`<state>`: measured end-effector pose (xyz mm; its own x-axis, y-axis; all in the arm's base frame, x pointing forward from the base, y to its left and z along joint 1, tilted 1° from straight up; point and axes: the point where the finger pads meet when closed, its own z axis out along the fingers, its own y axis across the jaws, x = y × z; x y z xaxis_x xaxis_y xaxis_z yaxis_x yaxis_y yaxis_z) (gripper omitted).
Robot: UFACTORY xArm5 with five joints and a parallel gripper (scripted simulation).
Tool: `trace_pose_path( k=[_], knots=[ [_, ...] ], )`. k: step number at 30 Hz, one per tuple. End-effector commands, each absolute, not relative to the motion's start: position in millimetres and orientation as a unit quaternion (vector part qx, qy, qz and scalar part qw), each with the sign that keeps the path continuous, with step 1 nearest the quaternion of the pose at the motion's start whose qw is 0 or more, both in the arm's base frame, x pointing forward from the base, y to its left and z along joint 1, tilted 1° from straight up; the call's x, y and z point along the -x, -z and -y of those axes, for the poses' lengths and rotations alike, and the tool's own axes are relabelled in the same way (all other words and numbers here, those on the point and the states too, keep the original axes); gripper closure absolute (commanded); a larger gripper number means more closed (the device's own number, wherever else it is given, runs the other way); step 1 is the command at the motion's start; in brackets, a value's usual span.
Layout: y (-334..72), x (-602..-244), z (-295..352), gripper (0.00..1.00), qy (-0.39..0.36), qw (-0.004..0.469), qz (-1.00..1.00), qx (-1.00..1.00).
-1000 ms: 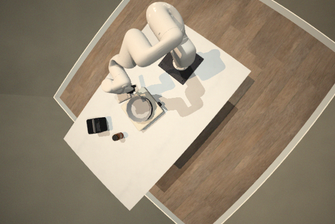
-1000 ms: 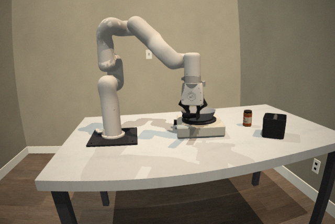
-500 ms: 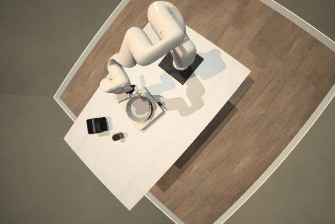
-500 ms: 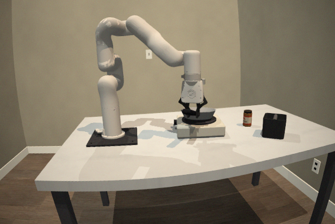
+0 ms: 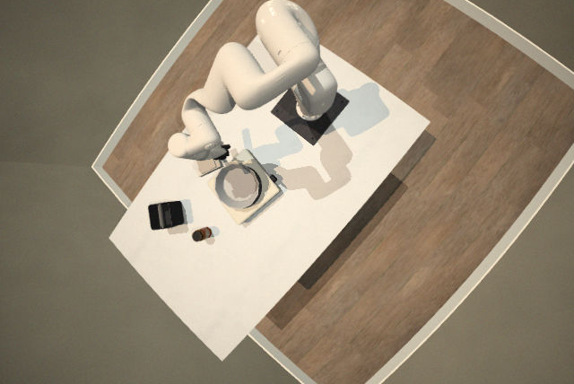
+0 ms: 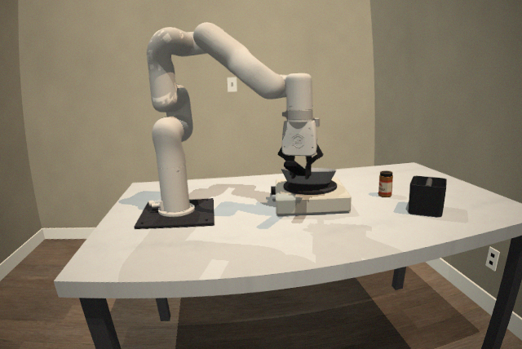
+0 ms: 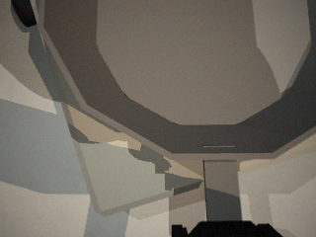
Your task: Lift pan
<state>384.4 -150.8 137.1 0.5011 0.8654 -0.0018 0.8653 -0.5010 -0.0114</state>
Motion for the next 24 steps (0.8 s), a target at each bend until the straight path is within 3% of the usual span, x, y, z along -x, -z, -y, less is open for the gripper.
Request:
trace_pose_path(
  k=[1,24],
  knots=[
    [-144.5,-385.3,151.3,1.00,-0.002,0.003,0.499,0.866],
    [-173.7,-387.5,152.4,1.00,-0.002,0.003,0.499,0.866]
  ],
)
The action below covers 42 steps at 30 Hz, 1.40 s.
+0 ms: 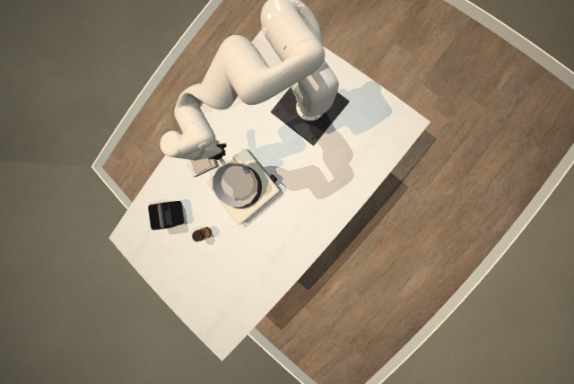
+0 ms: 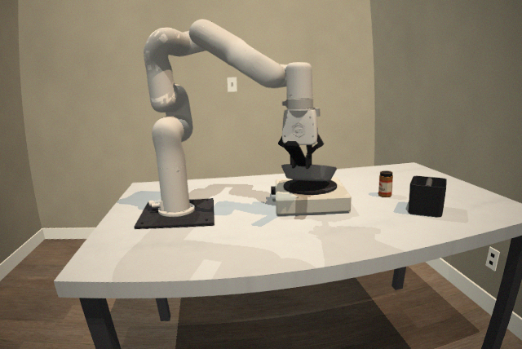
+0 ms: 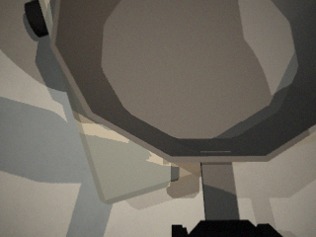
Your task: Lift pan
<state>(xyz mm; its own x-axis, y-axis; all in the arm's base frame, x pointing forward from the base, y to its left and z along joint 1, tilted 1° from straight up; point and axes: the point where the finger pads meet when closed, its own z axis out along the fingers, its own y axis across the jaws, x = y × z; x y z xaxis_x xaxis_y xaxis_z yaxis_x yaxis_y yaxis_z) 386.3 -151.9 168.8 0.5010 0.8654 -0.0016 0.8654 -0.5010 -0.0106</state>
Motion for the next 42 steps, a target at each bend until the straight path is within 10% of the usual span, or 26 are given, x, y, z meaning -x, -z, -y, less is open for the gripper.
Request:
trace_pose_path(
  k=[1,42],
  knots=[
    [-175.4,-387.5,152.4,1.00,-0.002,0.003,0.499,0.866],
    [-247.7,-388.4,153.5,1.00,-0.002,0.003,0.499,0.866]
  ],
)
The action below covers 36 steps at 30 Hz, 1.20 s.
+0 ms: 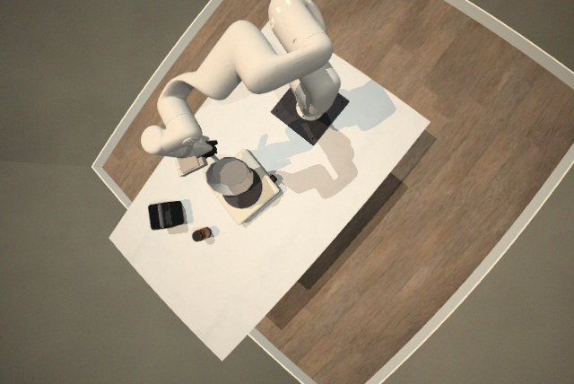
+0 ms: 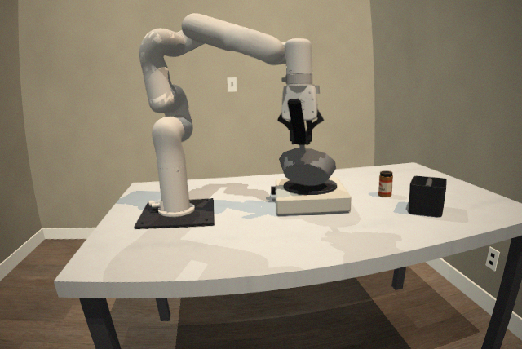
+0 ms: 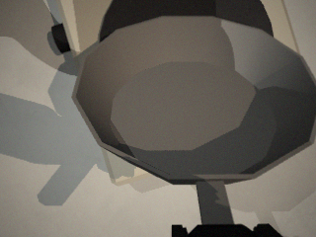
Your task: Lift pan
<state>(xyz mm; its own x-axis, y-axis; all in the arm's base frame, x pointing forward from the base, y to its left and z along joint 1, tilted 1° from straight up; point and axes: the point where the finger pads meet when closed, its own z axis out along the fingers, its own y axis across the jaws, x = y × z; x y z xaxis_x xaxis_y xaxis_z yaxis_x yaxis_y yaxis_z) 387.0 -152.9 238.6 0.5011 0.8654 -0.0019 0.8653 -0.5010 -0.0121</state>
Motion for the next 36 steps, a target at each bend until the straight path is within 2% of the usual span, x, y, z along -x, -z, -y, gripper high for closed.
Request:
trace_pose_path(
  k=[1,36],
  knots=[
    [-249.7,-388.5,153.6,1.00,-0.002,0.003,0.499,0.866],
    [-310.0,-388.7,154.3,1.00,-0.002,0.003,0.499,0.866]
  ],
)
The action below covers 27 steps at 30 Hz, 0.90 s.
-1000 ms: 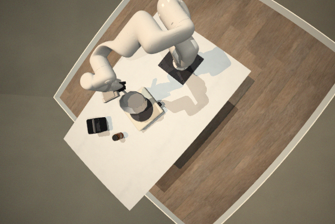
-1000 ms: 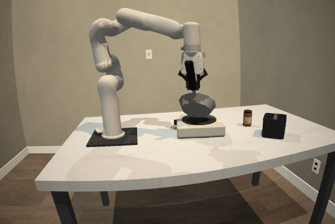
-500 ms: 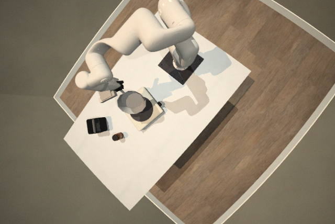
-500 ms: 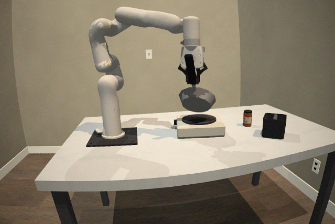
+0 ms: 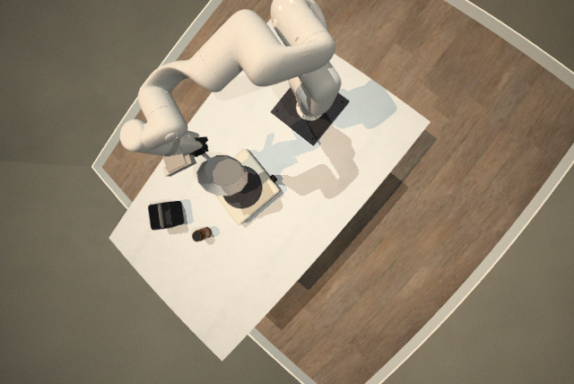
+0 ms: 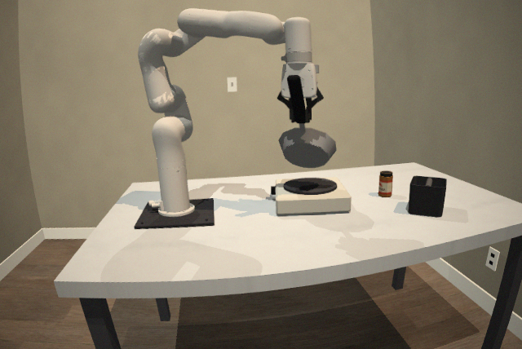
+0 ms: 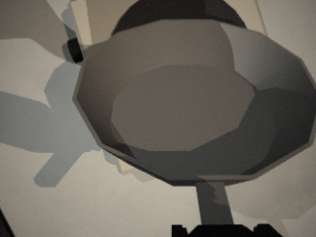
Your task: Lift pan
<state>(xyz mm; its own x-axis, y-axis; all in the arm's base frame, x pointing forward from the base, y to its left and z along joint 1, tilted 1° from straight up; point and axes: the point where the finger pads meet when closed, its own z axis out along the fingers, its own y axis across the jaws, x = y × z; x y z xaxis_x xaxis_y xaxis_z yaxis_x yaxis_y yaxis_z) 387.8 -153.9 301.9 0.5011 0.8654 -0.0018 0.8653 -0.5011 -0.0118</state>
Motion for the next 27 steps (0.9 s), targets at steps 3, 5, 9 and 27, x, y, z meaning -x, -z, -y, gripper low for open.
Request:
trace_pose_path(
  k=[3,5,9,27],
  knots=[
    [-315.1,-388.6,154.3,1.00,-0.002,0.003,0.499,0.866],
    [-316.8,-388.5,154.3,1.00,-0.002,0.003,0.499,0.866],
    [-321.7,-388.3,154.2,1.00,-0.002,0.003,0.499,0.866],
    [-342.3,-388.8,154.6,1.00,-0.002,0.003,0.499,0.866]
  ],
)
